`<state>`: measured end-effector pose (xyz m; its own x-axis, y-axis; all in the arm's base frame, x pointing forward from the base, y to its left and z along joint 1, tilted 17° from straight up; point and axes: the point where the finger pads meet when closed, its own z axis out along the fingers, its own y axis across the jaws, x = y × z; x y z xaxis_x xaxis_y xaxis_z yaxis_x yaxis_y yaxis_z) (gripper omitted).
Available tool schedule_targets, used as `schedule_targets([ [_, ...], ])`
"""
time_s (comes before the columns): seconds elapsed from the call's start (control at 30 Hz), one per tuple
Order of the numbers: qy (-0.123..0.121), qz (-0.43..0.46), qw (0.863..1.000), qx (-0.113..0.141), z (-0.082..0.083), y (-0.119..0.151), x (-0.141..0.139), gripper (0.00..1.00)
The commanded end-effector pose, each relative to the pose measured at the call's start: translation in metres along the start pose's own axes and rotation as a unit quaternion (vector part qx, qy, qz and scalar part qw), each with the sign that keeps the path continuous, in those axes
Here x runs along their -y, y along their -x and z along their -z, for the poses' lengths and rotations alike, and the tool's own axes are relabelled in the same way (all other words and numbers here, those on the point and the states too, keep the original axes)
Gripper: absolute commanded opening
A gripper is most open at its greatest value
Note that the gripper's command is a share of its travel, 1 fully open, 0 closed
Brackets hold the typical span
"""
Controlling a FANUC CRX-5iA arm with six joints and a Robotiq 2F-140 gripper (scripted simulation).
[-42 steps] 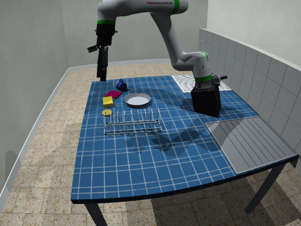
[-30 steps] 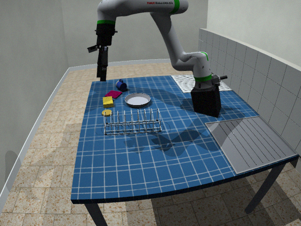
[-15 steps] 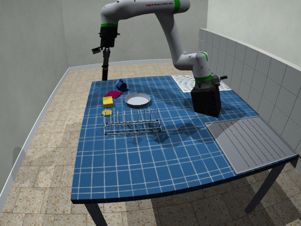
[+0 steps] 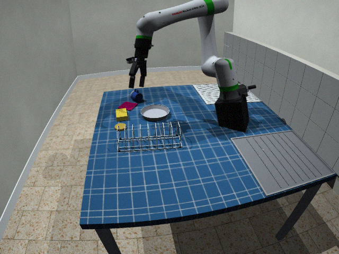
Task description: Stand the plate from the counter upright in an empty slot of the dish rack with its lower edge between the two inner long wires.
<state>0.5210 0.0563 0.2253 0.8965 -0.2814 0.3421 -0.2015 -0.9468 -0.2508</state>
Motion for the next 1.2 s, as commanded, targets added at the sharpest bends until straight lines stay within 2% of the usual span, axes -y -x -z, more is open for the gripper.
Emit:
schedule_targets([
  [0.0, -0.011, -0.076, 0.997, -0.024, 0.001, 0.017, -0.067, 1.00],
  [0.2, -0.016, -0.181, 0.982, -0.051, -0.002, 0.056, -0.146, 1.00],
  [0.27, -0.016, -0.181, 0.982, -0.051, -0.002, 0.056, -0.146, 1.00],
  [0.33, -0.019, -0.245, 0.967, -0.071, -0.007, 0.084, -0.188, 1.00],
  [0.5, -0.022, -0.327, 0.940, -0.099, -0.014, 0.124, -0.236, 1.00],
  [0.6, -0.023, -0.347, 0.932, -0.106, -0.016, 0.134, -0.247, 1.00],
  [0.87, -0.023, -0.347, 0.931, -0.107, -0.017, 0.135, -0.247, 1.00],
  [0.9, -0.023, -0.347, 0.931, -0.107, -0.017, 0.135, -0.247, 0.24],
  [1.17, -0.023, -0.347, 0.931, -0.107, -0.017, 0.135, -0.247, 0.24],
])
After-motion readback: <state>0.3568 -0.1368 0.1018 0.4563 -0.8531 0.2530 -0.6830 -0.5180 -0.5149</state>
